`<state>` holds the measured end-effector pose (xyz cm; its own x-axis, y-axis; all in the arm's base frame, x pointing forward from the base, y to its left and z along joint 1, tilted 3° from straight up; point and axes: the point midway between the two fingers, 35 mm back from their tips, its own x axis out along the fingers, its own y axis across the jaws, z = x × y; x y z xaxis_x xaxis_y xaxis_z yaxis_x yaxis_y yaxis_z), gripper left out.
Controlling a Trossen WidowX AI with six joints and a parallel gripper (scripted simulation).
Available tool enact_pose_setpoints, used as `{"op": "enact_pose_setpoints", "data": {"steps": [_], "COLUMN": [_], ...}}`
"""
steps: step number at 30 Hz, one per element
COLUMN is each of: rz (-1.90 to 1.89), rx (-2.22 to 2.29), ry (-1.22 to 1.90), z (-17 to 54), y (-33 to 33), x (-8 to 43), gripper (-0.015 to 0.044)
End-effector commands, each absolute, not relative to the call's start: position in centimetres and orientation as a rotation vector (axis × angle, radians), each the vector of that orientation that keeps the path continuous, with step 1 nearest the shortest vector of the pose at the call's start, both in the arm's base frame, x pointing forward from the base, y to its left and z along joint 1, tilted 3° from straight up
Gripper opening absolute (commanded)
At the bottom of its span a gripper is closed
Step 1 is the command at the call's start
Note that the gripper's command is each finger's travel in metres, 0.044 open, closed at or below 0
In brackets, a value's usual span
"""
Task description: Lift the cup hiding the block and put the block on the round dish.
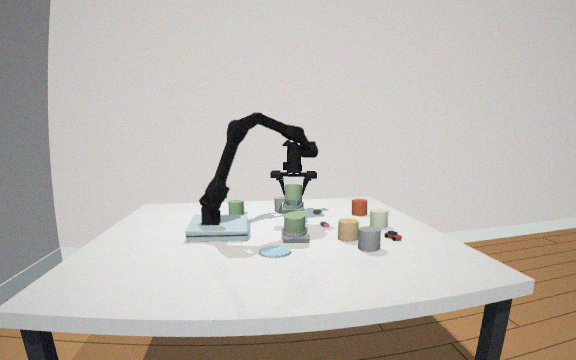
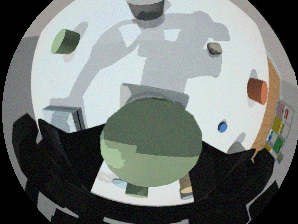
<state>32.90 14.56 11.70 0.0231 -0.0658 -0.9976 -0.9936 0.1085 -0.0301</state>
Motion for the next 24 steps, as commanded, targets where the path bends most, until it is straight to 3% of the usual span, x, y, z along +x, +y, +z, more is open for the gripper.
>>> {"op": "enact_pose_setpoints", "data": {"steps": [1,24], "rz": [1.076,1.076], "rx": [-1.177,-1.177], "ry": [1.238,1.238], "z": [13.1,16.0], "y": [15.4,15.4], "x": [33.2,32.7], "gripper": [0.0,0.0]}}
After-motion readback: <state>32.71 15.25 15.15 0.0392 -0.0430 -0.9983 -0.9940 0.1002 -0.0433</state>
